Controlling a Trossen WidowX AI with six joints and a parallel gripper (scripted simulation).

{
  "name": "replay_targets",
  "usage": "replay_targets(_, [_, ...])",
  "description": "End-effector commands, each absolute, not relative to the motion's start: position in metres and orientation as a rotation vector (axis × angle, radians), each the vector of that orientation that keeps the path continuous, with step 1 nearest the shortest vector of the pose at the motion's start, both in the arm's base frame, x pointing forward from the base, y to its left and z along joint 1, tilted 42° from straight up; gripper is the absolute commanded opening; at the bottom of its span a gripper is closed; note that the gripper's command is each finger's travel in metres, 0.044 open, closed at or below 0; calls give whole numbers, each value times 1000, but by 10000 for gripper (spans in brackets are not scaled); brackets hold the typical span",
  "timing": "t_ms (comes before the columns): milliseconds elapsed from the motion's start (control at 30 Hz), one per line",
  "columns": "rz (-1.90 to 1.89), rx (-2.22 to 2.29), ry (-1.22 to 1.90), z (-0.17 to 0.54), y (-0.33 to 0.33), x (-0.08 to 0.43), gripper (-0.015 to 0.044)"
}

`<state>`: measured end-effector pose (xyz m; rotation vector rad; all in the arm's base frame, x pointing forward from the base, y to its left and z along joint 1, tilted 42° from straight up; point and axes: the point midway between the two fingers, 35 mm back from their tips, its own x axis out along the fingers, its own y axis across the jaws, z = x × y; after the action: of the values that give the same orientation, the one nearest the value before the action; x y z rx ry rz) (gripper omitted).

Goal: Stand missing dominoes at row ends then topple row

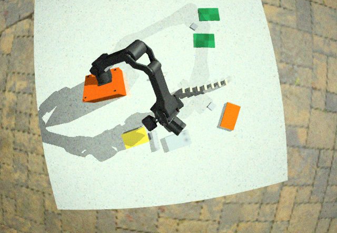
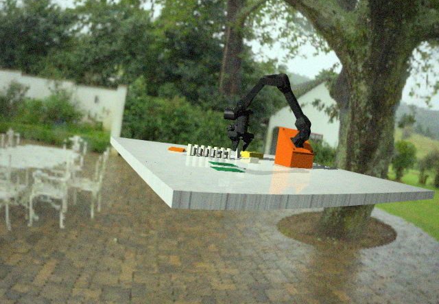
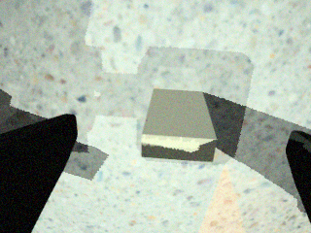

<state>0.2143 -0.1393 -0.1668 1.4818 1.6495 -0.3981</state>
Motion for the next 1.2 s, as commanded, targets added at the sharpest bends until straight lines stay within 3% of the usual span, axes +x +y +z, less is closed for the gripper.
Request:
replay_targets(0, [-397,1487,1638,-170,-137,217,440])
replay_targets(200, [-397,1487,1638,-175,-132,217,440])
replay_targets(633, [-397,1487,1638,-175,-132,217,107])
replay_targets(967, [-397,1487,1638,-174,-134,217,107])
replay_targets(1167, [-404,1479,1640,-108,-197,213,107])
